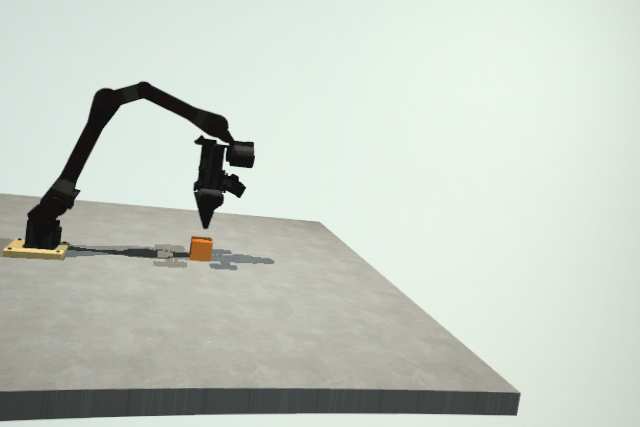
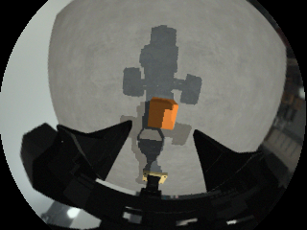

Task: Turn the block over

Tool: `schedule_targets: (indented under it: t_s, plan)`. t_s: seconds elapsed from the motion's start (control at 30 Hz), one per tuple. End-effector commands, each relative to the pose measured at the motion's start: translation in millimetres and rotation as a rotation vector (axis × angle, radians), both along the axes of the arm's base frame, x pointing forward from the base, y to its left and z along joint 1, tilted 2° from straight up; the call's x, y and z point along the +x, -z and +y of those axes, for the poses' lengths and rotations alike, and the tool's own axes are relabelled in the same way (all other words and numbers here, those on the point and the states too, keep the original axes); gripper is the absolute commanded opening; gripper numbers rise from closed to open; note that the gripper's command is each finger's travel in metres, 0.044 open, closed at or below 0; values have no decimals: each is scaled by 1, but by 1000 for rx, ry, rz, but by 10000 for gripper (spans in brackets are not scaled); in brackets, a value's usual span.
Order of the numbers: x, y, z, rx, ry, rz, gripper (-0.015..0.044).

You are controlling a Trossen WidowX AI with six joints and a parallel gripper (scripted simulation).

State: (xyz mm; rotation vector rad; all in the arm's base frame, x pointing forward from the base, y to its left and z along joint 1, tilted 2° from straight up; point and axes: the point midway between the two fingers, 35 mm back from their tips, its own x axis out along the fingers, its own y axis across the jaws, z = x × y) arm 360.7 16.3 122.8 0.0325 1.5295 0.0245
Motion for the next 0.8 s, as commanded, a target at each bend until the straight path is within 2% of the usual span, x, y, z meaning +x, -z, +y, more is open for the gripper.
schedule_targets:
  t_s: [0.0, 0.77]
  plan:
    - [0, 8, 1, 3, -1, 3, 440]
    - [2, 50, 3, 3, -1, 4, 440]
